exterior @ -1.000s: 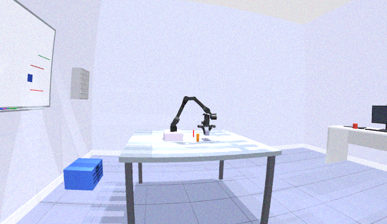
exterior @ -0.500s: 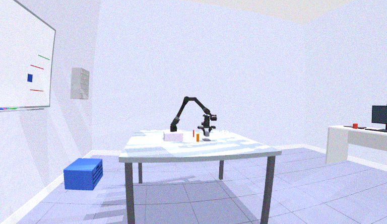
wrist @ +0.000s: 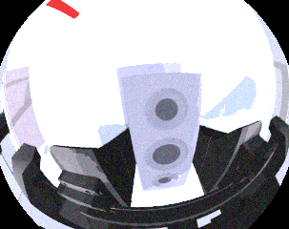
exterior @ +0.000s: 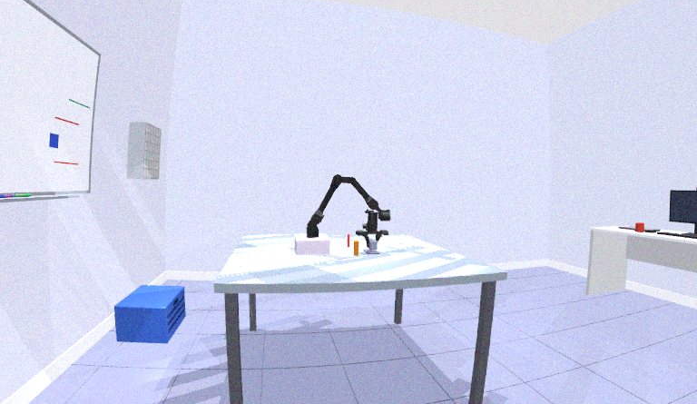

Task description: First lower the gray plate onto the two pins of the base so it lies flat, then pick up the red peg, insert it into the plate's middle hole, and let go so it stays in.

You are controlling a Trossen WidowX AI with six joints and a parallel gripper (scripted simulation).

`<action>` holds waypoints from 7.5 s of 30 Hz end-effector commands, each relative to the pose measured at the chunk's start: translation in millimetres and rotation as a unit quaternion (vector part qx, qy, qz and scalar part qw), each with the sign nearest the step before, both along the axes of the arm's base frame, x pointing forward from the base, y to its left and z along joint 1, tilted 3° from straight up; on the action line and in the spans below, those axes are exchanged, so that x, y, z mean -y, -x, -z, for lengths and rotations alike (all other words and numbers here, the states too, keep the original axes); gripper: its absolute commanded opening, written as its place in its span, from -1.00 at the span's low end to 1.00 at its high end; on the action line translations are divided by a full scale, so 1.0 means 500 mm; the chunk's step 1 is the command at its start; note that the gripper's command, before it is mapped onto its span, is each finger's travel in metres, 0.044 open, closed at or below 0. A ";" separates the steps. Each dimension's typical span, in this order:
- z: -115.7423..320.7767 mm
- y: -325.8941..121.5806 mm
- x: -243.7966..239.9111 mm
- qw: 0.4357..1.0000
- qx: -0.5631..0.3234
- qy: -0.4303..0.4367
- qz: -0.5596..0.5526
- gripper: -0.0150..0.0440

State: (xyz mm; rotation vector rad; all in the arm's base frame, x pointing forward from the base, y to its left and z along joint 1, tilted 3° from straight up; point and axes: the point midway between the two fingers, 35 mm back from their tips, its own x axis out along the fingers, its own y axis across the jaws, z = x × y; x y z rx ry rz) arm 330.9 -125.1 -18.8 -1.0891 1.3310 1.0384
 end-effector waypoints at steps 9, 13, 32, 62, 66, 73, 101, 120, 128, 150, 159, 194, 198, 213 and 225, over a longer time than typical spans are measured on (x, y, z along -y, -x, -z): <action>0.012 0.001 0.000 1.000 -0.001 0.000 0.000 -0.49; 0.012 0.001 0.000 1.000 -0.001 0.000 0.000 -0.31; 0.012 0.001 0.000 1.000 -0.001 0.000 0.000 1.00; -0.215 0.015 -0.195 0.866 0.017 -0.005 0.499 1.00; -0.213 0.028 -0.241 0.793 0.020 -0.003 0.609 1.00; -0.210 0.045 -0.286 0.699 0.023 -0.001 0.714 1.00; -0.199 0.124 -0.405 0.237 0.034 0.008 0.971 1.00; -0.182 0.123 -0.404 0.237 0.034 0.008 0.971 1.00; -0.136 0.125 -0.403 0.237 0.034 0.008 0.971 1.00; -0.065 0.125 -0.403 0.238 0.034 0.009 0.971 1.00; -0.037 0.126 -0.402 0.238 0.034 0.009 0.971 1.00; -0.005 0.129 -0.401 0.237 0.034 0.009 0.971 -0.49; -0.010 0.128 -0.401 0.237 0.034 0.009 0.971 -0.49; -0.097 0.118 -0.407 0.237 0.034 0.008 0.971 -0.49; -0.173 0.117 -0.410 0.237 0.034 0.008 0.971 -0.49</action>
